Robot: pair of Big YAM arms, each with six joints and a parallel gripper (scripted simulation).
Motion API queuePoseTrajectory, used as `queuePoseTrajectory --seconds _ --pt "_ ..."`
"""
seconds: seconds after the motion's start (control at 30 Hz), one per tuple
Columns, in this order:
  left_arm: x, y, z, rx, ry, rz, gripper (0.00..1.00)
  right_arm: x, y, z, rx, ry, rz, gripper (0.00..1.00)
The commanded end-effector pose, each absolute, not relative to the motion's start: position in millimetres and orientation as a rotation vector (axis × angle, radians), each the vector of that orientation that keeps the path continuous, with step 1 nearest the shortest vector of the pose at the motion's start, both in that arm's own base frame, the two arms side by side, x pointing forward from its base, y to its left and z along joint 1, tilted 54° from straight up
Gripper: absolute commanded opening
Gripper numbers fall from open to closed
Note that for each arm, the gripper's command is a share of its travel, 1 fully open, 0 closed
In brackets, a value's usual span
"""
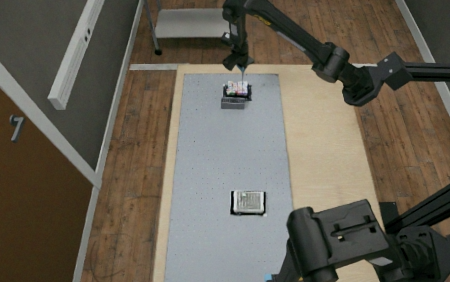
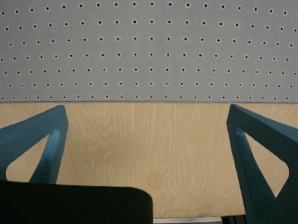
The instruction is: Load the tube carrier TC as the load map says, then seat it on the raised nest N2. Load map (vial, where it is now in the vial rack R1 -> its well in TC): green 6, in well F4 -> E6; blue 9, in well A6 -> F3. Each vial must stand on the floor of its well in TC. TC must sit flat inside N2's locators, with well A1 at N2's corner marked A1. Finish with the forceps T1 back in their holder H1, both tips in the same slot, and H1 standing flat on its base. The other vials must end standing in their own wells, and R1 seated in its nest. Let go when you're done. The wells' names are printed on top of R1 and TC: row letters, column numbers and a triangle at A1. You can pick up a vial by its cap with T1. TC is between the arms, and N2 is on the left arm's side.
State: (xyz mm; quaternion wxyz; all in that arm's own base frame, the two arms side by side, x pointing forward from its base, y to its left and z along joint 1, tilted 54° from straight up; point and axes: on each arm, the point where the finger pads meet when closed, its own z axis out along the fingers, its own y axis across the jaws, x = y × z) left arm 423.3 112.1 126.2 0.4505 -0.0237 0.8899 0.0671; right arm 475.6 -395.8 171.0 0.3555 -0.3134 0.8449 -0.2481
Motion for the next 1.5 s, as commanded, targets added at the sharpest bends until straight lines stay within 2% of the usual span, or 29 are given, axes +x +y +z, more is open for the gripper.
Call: queuePoseTrajectory --seconds 0.0,0.37,1.47 --pt "423.0 111.9 126.6 -0.053 2.198 0.167 1.0 476.2 -408.3 159.5 -0.828 2.2 -0.629 0.07" --pt "423.0 111.9 126.6 -0.053 2.198 0.167 1.0 472.0 -446.7 165.9 -0.826 2.2 -0.632 0.07" --pt "423.0 111.9 126.6 -0.053 2.198 0.167 1.0 485.4 -421.5 157.6 -0.846 2.182 -0.595 0.07"
